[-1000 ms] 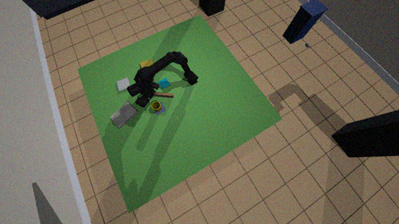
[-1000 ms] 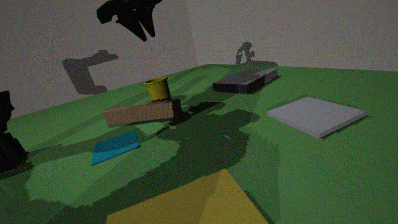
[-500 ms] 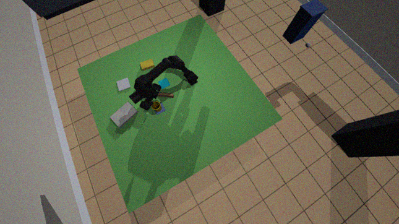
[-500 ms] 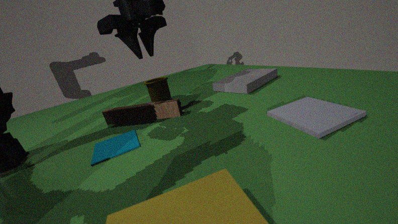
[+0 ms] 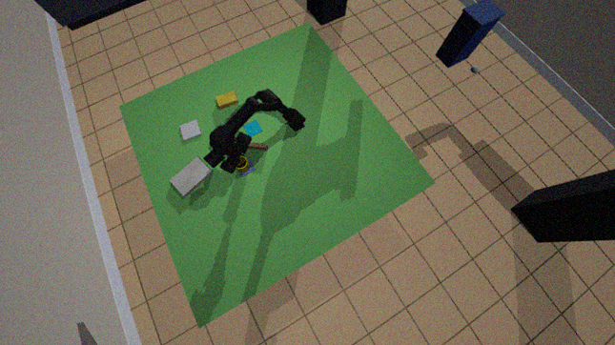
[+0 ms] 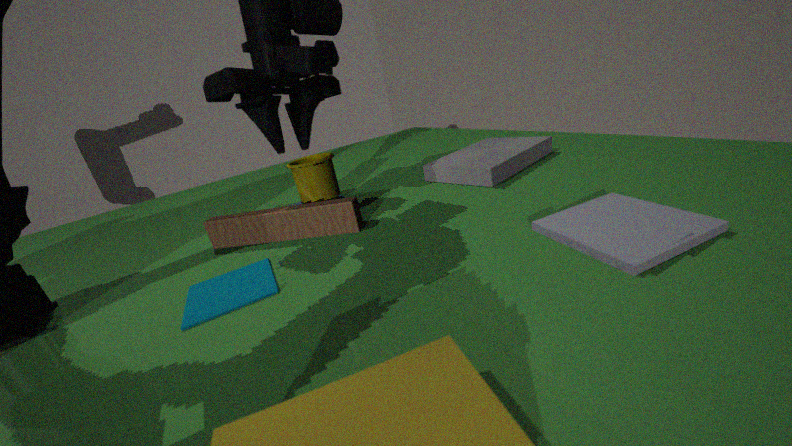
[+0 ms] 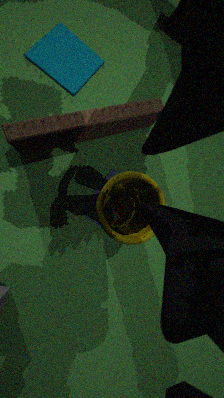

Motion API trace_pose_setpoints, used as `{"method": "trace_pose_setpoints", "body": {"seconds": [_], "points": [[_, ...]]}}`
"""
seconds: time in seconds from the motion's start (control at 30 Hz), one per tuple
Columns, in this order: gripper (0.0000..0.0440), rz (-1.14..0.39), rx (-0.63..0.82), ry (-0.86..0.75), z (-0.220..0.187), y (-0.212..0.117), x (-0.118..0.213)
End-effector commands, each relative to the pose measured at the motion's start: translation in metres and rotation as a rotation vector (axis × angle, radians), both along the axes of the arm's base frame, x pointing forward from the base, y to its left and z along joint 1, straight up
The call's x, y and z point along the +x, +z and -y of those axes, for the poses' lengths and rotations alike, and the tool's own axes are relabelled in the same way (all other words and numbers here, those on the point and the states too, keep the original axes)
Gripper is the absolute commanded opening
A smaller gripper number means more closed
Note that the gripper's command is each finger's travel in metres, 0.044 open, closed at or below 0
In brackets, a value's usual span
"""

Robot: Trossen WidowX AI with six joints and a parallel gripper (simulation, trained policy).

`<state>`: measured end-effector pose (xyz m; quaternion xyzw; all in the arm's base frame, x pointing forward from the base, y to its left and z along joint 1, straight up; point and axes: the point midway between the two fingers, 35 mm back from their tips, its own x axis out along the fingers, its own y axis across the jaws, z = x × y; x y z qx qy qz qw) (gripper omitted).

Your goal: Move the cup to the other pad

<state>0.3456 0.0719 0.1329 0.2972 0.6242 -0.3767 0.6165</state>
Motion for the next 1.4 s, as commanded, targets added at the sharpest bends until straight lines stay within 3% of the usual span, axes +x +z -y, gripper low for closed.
{"method": "trace_pose_setpoints", "body": {"seconds": [0.0, 0.5, 0.8, 1.37], "points": [[0.0203, -0.019, -0.014, -0.007, 0.002, -0.012, -0.001], [0.0200, -0.073, -0.027, 0.039, 0.006, -0.063, -0.005], [0.0006, -0.080, -0.037, 0.090, 0.011, -0.069, -0.010], [0.0012, -0.041, -0.011, 0.028, 0.027, -0.018, -0.025]]}}
